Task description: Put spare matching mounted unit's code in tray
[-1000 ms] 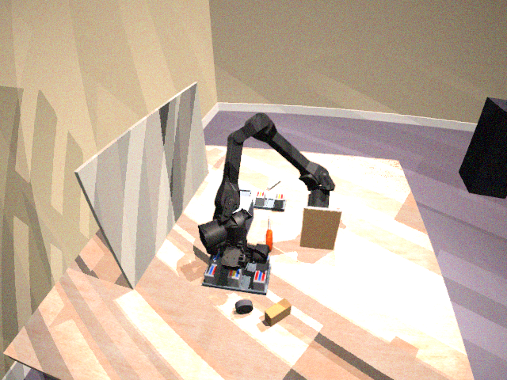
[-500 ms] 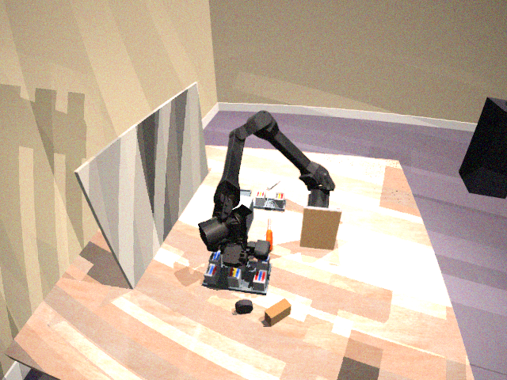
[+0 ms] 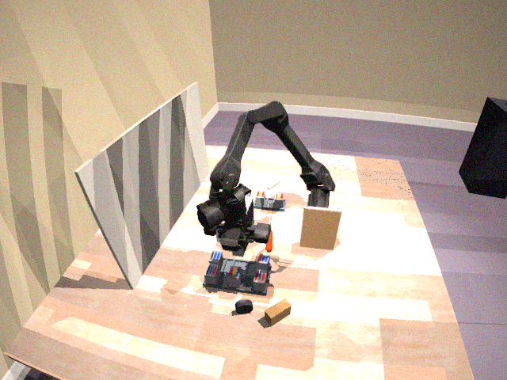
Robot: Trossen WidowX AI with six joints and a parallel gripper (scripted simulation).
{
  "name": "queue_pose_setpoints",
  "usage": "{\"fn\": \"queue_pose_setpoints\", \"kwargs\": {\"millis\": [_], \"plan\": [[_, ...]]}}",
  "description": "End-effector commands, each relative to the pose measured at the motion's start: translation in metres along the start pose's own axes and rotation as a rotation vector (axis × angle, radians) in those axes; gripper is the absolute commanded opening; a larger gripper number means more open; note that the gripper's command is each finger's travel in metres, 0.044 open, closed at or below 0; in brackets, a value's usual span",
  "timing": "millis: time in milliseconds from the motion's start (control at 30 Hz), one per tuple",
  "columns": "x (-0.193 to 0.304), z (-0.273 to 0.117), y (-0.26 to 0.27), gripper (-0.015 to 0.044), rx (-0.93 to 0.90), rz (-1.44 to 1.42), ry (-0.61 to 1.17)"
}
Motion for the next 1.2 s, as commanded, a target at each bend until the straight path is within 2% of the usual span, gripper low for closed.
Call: {"fn": "queue_pose_setpoints", "kwargs": {"millis": [0,167,333,1167], "plan": [[-0.001,-0.026,-0.003,0.0,0.012,0.011,-0.017],[0.002,-0.063,0.002,0.0,0.004,0.01,-0.015],[0.007,-0.069,0.0,0.0,0.002,0.015,-0.017],[0.194,-0.078,-0.058,0.0,0.026,0.036,-0.072]]}}
Point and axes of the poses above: the point midway between the two fingers, 35 mm back from their tips, its own z axis out along the fingers, its own y axis across the jaws, x = y × z, the point moved 7 cm from there along -z, back along the fingers, and after that the axes turned 14 degrees about -z, right-handed, at the moved point
